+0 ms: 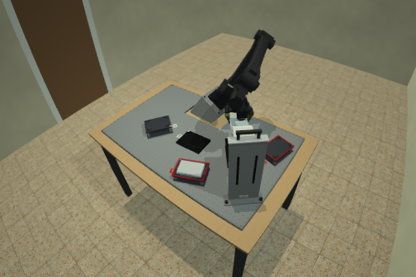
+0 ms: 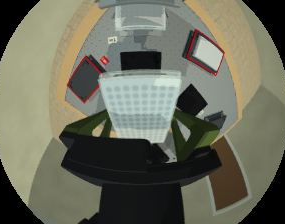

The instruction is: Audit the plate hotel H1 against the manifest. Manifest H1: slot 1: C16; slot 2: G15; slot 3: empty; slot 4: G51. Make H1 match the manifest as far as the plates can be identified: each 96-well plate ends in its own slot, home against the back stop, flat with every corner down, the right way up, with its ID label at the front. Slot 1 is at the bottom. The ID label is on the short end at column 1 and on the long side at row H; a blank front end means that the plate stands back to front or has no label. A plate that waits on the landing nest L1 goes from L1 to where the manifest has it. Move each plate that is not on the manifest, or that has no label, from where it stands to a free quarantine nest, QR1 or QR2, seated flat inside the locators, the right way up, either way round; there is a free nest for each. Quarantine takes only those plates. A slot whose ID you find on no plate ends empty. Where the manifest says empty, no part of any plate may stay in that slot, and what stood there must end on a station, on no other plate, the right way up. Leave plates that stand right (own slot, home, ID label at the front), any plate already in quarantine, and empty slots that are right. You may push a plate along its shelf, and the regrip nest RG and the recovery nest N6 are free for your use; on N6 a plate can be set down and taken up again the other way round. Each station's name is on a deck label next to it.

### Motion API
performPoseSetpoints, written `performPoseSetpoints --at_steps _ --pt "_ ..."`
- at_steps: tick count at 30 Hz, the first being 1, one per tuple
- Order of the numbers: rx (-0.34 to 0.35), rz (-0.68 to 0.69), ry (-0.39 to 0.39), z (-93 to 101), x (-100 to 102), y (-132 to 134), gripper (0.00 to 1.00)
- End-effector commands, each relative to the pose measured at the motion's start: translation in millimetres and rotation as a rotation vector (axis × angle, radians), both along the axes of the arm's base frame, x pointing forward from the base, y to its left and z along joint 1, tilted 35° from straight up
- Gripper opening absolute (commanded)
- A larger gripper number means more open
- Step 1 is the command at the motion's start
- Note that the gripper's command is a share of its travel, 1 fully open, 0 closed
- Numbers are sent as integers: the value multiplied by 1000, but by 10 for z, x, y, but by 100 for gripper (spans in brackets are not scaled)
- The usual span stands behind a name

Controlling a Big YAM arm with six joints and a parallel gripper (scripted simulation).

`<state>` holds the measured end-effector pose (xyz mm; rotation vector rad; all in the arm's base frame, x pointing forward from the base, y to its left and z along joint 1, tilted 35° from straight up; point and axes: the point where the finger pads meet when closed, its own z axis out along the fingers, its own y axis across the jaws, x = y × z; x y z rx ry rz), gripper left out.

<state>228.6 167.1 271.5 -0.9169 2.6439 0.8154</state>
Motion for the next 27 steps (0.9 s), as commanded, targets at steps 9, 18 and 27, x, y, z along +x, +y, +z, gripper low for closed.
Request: performPoseSetpoints --at_steps 9,18,27 --pt "9 -127 88 -68 163 -262 86" --pt "16 -222 145 -156 263 -434 86" --pt "19 -346 241 -312 404 -629 86"
